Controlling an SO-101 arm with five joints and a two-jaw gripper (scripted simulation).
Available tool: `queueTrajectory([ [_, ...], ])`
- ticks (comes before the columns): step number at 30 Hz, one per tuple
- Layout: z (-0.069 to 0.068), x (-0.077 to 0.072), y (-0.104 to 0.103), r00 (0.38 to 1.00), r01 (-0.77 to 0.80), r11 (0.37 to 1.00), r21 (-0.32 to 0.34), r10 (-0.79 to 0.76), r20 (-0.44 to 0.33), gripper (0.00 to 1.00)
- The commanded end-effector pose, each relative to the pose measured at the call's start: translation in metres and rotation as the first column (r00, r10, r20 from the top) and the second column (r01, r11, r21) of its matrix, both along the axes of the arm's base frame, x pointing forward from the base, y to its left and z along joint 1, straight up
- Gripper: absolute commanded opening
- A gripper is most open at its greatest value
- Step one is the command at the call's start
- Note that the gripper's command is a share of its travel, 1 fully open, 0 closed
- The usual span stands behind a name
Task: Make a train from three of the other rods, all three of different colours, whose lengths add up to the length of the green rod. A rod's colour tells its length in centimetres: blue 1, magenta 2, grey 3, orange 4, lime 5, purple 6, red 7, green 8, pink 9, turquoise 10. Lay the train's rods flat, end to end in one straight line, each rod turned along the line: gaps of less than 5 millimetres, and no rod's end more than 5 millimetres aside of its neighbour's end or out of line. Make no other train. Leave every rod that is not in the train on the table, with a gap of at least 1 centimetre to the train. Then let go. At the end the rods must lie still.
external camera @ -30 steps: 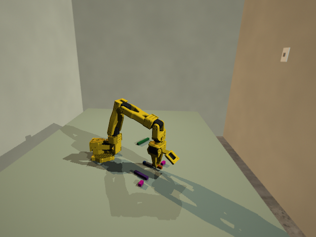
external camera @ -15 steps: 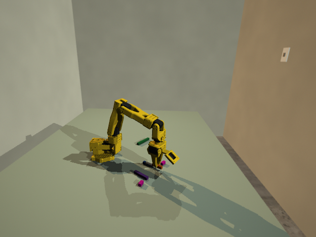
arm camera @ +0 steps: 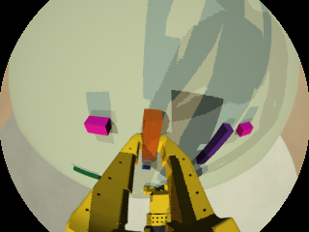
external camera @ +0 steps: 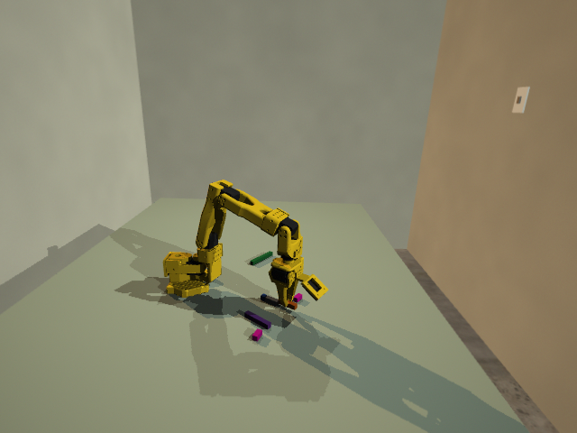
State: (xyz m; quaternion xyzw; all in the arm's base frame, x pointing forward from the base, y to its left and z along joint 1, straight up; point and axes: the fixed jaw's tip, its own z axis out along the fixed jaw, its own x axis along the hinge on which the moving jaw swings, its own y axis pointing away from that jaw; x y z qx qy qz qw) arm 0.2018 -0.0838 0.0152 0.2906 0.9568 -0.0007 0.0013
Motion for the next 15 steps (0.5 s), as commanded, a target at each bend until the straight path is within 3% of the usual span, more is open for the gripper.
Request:
queueTrajectory([
  [1, 0.012, 0.0097, -0.0046, 0.997, -0.002, 0.999, -0.034, 0.005, 0.076, 0.0],
  [15, 0.008, 0.0099, -0.0047, 0.997, -0.002, 0.999, -0.034, 0.005, 0.076, 0.0],
])
